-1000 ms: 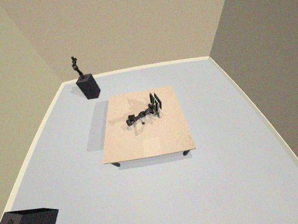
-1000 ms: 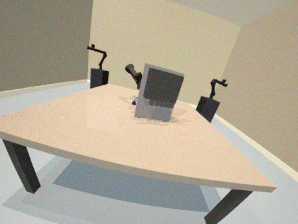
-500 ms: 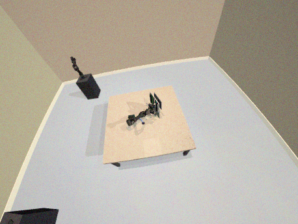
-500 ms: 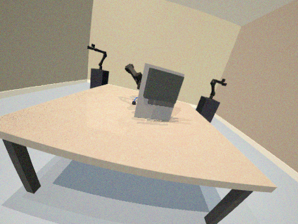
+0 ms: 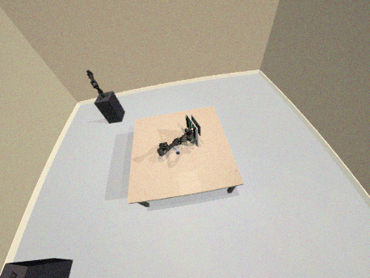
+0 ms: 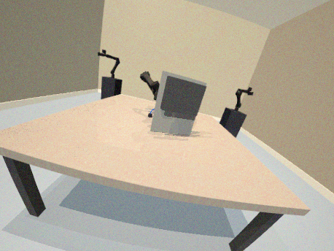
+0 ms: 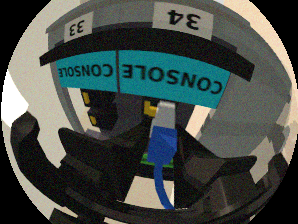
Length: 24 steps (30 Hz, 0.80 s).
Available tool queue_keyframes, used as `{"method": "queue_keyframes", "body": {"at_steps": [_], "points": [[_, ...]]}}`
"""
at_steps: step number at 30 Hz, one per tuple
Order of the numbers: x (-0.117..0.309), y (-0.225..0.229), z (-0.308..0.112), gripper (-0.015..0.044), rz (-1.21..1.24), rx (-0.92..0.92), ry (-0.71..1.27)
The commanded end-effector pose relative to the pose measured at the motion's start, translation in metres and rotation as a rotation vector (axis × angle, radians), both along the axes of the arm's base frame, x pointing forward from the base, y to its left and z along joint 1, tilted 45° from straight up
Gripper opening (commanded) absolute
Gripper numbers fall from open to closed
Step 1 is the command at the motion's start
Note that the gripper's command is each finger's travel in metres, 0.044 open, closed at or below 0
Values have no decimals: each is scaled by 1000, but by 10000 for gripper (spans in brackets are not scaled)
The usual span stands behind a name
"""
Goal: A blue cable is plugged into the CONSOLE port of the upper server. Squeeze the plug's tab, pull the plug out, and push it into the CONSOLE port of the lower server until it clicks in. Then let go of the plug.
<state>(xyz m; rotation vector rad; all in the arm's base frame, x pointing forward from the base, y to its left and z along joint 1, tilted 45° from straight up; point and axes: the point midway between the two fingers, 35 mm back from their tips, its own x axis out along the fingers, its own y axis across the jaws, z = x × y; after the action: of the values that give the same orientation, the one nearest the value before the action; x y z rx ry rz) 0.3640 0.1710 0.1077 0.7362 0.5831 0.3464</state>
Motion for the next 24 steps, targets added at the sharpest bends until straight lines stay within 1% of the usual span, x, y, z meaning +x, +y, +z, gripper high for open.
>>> {"method": "queue_keyframes", "body": {"at_steps": [1, 24], "points": [[2, 2, 2, 0, 10, 1, -9], [6, 4, 1, 0, 10, 2, -10]]}}
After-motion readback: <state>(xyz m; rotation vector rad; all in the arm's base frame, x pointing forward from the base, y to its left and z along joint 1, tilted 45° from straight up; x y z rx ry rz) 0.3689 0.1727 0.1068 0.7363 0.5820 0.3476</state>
